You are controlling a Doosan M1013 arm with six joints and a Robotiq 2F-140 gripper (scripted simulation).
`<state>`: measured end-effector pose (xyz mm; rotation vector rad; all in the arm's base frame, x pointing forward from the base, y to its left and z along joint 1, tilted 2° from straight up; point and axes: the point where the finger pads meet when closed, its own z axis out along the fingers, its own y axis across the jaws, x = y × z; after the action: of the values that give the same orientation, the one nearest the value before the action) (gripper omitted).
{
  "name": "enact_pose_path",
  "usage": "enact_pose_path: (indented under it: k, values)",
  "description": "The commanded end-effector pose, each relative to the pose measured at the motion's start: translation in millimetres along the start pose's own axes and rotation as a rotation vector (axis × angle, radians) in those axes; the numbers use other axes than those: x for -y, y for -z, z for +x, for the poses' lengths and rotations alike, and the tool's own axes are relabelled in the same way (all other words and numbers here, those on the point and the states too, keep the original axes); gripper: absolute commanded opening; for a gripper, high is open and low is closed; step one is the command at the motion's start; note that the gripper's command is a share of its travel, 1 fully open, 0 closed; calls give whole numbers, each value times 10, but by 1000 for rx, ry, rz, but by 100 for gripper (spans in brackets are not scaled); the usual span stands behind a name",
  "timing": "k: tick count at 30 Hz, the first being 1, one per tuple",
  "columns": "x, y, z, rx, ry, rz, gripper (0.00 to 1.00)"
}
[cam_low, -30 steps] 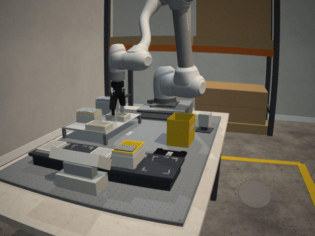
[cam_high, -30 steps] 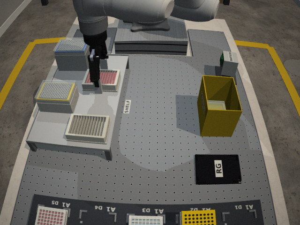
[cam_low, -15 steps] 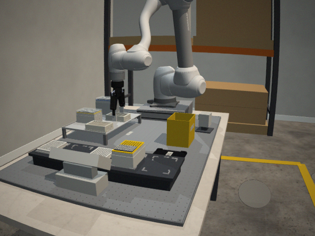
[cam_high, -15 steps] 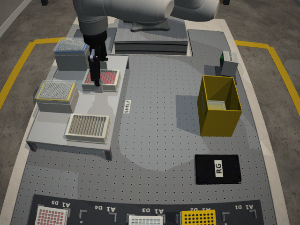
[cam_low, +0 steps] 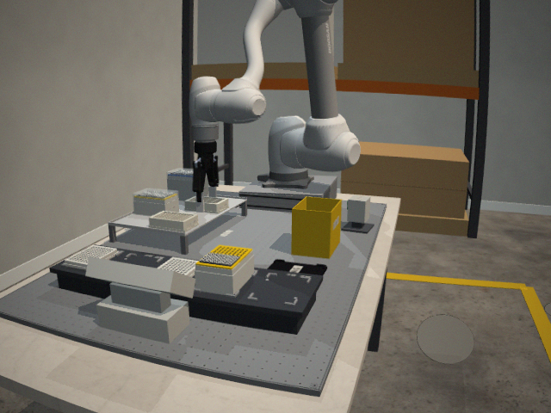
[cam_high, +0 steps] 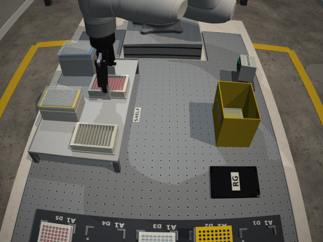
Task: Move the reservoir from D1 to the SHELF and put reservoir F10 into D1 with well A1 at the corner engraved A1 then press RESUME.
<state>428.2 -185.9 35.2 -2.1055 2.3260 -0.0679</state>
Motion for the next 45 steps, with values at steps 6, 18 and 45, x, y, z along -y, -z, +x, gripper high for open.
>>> enact_pose_path:
  k: [6,18,45]
  values:
    - [-4,62,-2,0,0,-1,0]
    - [-4,229,-1,0,0,-1,0]
    - [-4,646,-1,0,0,-1,0]
